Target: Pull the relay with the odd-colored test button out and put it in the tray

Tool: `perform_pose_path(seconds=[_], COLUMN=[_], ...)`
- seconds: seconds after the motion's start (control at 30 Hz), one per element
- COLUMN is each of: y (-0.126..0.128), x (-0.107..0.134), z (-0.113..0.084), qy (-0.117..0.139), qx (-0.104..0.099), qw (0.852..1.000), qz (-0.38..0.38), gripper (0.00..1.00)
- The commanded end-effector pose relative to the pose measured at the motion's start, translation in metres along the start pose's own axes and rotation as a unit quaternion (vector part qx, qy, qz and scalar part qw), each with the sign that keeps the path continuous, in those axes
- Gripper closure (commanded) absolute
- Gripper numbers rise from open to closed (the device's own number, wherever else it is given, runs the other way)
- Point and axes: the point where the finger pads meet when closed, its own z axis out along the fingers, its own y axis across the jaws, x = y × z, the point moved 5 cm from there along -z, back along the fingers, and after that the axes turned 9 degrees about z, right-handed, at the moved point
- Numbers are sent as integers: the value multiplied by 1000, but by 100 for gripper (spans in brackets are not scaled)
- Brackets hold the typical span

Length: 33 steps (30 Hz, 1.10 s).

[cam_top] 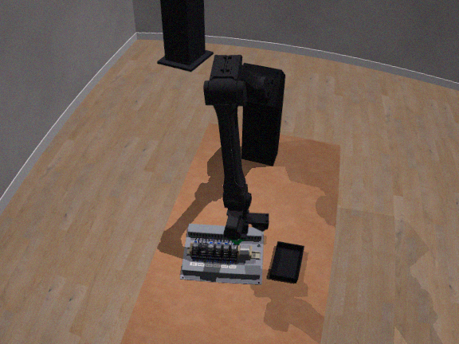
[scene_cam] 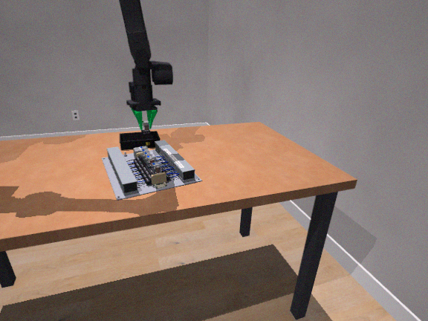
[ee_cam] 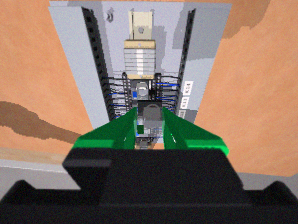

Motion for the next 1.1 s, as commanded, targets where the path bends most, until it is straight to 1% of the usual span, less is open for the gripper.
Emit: perform_pose_path(seconds=[0.0,0.27,0.33,0.43,0.8,0.83,0.9,1.0,1.07], y=[0,0,0,-4,5,6,6,2,3], x=[-28,-77,-77,-94,-154,-159,-159,-171,-179], z=[0,1,1,-5,-1,-1,-1,-6,-5], qy=[-11,-12,-12,-13,-12,-12,-12,-13,-13], qx=[6,5,5,10,0,-1,-1,5,4], qw=[1000,1000,1000,1000,1000,1000,1000,1000,1000], qz=[7,7,7,8,4,4,4,6,5], gripper=[100,100,100,100,100,100,100,100,100])
